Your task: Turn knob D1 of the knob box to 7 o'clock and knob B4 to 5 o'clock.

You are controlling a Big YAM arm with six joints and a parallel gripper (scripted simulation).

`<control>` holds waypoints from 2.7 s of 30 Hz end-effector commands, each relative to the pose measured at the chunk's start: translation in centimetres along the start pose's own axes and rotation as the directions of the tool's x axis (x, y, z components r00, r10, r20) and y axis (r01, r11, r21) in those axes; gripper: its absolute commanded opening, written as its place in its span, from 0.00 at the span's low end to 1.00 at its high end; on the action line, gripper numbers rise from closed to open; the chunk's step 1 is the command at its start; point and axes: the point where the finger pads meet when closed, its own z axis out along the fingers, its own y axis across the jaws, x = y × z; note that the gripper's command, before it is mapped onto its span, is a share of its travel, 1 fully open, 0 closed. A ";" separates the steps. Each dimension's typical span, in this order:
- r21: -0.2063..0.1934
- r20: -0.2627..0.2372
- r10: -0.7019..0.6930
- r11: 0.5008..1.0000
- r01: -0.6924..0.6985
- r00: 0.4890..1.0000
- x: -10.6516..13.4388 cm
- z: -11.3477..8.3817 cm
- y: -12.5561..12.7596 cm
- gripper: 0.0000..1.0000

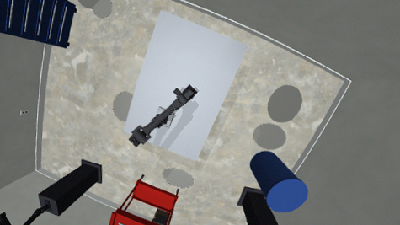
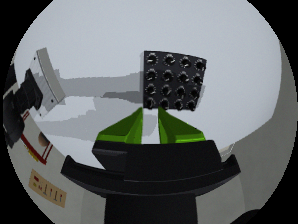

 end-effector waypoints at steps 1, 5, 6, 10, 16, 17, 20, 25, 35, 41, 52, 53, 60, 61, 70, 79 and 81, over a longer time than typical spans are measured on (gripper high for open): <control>0.055 -0.007 0.009 0.998 -0.009 1.000 0.0 -1.4 -1.7 0.20; 0.025 -0.003 0.009 1.000 -0.009 1.000 -0.1 -0.2 -0.9 0.20; 0.018 -0.002 0.009 1.000 -0.009 1.000 -0.1 0.1 -0.7 0.20; 0.021 -0.003 0.009 1.000 -0.009 1.000 -0.1 0.2 -0.9 0.20; 0.020 -0.003 0.009 1.000 -0.009 1.000 -0.1 0.7 -0.9 0.20; 0.019 -0.003 0.009 1.000 -0.009 1.000 -0.1 0.9 -0.8 0.20; 0.018 -0.003 0.010 1.000 -0.010 1.000 -0.1 1.2 -0.8 0.20; 0.017 -0.002 0.010 1.000 -0.010 1.000 -0.1 1.9 -0.8 0.20; 0.025 -0.003 0.010 1.000 -0.010 1.000 0.0 2.8 -1.2 0.20; 0.032 -0.004 0.011 0.999 -0.011 1.000 0.0 3.2 -1.2 0.20; 0.024 -0.003 0.011 1.000 -0.011 1.000 0.0 3.8 -0.9 0.20; 0.023 -0.003 0.011 1.000 -0.011 1.000 0.0 3.9 -0.9 0.20; 0.025 -0.003 0.011 1.000 -0.011 1.000 0.0 3.9 -1.0 0.20; 0.025 -0.003 0.011 1.000 -0.011 1.000 0.0 3.9 -1.0 0.20; 0.025 -0.003 0.011 1.000 -0.011 1.000 0.0 3.9 -1.0 0.20; 0.025 -0.003 0.011 1.000 -0.011 1.000 0.0 3.9 -1.0 0.20; 0.025 -0.003 0.011 1.000 -0.011 1.000 0.0 3.9 -1.0 0.20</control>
